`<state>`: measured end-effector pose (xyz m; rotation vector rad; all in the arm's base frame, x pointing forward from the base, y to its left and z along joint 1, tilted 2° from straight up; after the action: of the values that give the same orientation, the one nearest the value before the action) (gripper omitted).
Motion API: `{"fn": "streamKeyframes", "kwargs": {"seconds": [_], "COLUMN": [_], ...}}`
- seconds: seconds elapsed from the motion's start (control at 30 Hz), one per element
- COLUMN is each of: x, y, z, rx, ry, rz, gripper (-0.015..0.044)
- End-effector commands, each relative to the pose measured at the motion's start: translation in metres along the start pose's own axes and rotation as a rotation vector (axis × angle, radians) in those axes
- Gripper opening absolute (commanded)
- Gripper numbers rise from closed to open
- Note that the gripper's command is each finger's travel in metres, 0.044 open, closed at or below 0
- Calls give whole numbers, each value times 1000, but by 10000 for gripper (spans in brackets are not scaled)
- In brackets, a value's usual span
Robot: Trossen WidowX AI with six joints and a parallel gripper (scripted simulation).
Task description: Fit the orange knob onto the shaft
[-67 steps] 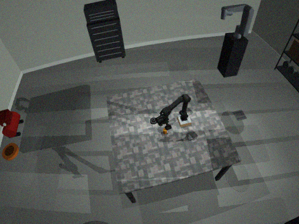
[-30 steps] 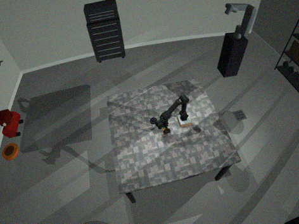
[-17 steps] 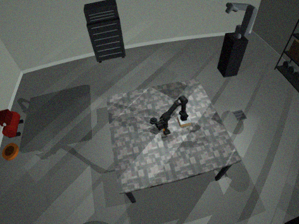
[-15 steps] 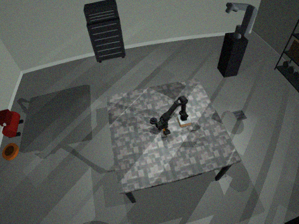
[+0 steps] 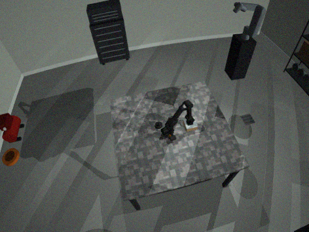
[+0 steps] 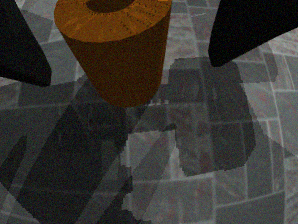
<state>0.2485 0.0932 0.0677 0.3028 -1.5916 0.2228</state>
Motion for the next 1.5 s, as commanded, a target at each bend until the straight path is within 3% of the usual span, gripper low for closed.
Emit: {"fn": "streamKeyframes", "kwargs": {"seconds": [0.0,0.3,0.5,0.67,1.47], "x": [-6,-6,-6,5,134], "y": [0,0,0,-8,-12], "z": [2,2,2,0,-1], "rx": [-7,-7,-7,-7,-7], "ry": [11,11,11,-32,10], "rz": [4,4,4,28,6], "gripper": [414,177,138,6,0]}}
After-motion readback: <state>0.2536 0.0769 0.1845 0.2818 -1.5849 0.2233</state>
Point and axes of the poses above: the point midway between the two fingers, 35 mm back from their tips, its own x axis back along the fingers, its own y axis across the jaws, z = x × y, the point moved 7 cm from there along x, back along the fingers, and after that the axes turned 15 degrees about x, right-handed, at the moved point
